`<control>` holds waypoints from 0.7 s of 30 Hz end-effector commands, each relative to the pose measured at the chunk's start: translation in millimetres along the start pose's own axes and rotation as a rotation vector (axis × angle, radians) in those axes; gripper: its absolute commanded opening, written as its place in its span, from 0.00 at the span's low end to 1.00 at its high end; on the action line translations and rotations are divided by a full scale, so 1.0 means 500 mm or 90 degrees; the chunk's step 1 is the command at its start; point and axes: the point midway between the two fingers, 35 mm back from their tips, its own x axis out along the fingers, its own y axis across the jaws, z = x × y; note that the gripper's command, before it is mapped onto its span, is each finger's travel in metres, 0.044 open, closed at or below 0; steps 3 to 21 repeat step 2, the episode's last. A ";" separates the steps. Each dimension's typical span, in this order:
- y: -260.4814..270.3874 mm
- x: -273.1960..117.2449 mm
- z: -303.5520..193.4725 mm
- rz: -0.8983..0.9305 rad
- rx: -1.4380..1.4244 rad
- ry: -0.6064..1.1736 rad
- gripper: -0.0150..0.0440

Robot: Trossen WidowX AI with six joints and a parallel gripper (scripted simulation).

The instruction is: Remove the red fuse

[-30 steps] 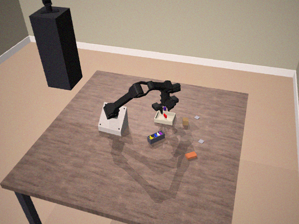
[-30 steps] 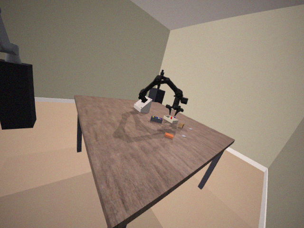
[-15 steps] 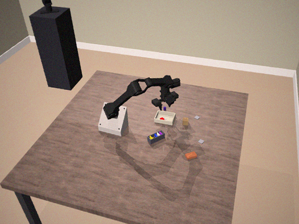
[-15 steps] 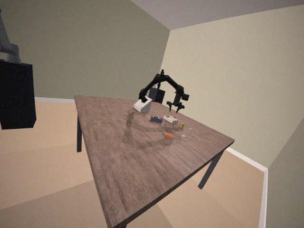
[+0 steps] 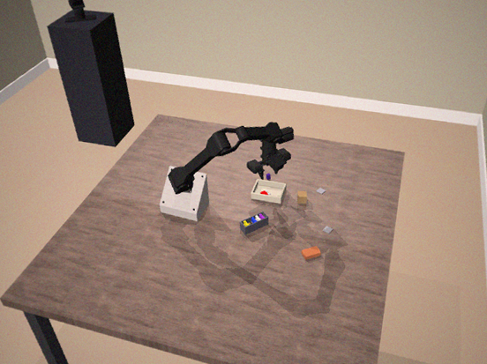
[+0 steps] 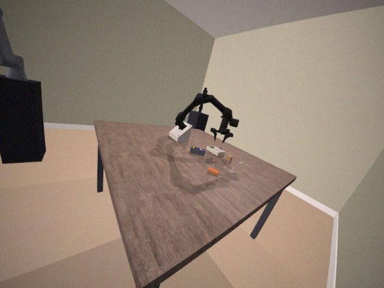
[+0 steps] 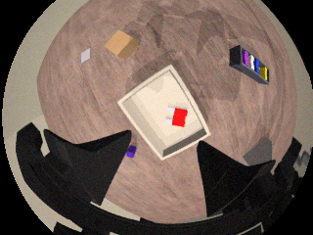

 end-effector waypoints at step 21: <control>0.000 0.000 0.000 0.000 0.000 0.000 0.81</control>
